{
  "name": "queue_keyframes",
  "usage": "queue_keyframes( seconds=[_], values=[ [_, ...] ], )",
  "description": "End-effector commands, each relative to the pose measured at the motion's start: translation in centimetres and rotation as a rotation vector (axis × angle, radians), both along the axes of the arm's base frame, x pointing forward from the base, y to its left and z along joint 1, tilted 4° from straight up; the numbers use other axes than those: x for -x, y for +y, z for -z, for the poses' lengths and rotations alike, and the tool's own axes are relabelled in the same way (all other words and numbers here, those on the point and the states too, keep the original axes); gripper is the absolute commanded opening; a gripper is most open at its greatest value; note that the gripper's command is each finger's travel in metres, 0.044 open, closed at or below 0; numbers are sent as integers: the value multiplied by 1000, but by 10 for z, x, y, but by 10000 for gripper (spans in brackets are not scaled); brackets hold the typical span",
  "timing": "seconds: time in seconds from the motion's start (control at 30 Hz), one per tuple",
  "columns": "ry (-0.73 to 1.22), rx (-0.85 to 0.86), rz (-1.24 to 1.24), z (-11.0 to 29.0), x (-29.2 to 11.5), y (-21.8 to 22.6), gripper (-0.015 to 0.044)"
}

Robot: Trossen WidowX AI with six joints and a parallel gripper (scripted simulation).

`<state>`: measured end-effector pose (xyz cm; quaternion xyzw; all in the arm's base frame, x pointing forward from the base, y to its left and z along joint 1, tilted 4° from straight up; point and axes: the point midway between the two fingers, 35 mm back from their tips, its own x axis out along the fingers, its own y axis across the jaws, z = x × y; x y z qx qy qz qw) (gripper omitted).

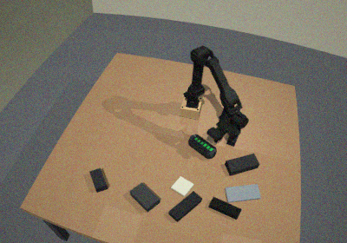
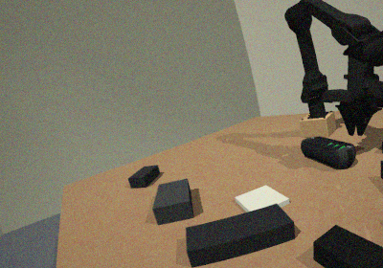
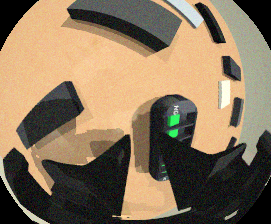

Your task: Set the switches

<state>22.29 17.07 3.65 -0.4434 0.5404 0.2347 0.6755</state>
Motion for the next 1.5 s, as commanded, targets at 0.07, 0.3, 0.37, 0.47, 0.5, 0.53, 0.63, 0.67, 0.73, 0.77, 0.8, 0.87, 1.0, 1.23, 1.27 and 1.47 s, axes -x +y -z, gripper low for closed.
queue_keyframes(
  seconds=[0.07,0.3,0.37,0.47,0.5,0.53,0.63,0.67,0.73,0.77,0.8,0.87,1.0,1.23,1.27,1.47],
  values=[
    [-26,1,16,1,-4,1,0],
    [-26,1,16,1,-4,1,0],
    [-26,2,16,2,-4,1,0],
    [-26,3,14,6,-5,1,0],
    [-26,3,14,8,-5,1,0],
    [-26,4,13,9,-5,1,0],
    [-26,5,12,13,-6,1,0],
    [-25,6,12,15,-6,1,0],
    [-25,6,13,18,-7,1,0],
    [-24,6,13,20,-7,1,0],
    [-24,6,13,22,-7,1,0],
    [-23,7,14,25,-8,1,0],
    [-22,8,15,31,-8,1,0],
    [-19,9,17,43,-9,0,0],
    [-19,9,18,44,-10,0,0],
    [-16,11,19,54,-10,-1,0]
  ],
)
